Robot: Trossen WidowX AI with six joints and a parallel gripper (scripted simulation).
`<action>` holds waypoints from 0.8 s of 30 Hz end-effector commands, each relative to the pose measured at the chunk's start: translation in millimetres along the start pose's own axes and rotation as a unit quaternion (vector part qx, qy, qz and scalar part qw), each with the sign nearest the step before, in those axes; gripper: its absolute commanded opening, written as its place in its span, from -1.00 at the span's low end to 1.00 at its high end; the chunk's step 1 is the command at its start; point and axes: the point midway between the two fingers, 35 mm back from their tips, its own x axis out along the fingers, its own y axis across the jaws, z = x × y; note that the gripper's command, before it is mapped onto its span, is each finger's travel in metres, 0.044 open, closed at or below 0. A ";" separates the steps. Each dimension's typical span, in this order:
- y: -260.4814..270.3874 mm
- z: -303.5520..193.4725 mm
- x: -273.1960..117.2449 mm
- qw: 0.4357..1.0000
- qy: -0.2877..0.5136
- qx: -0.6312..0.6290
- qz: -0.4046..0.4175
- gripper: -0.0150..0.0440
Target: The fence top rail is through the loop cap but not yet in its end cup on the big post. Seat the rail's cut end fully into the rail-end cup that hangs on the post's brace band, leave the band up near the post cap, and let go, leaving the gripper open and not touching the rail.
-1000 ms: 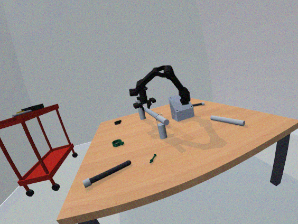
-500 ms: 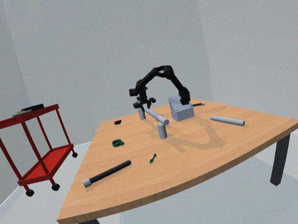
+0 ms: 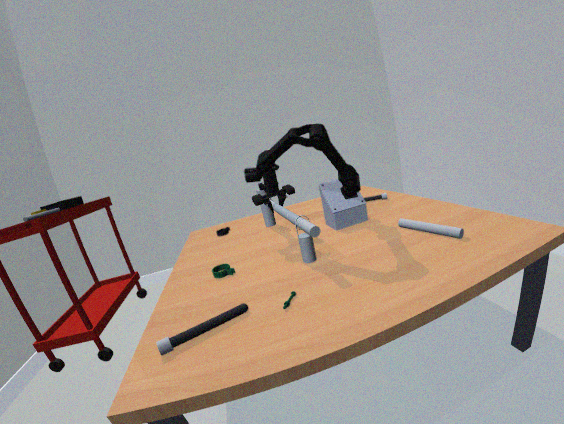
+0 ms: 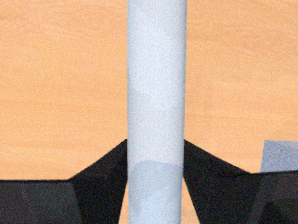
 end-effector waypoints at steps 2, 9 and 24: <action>0.1 2.2 -0.3 1.000 0.000 0.000 0.000 -0.49; 0.3 6.4 -1.2 1.000 0.000 0.000 0.000 -0.49; 1.9 13.7 -6.4 1.000 -0.001 0.000 0.000 -0.49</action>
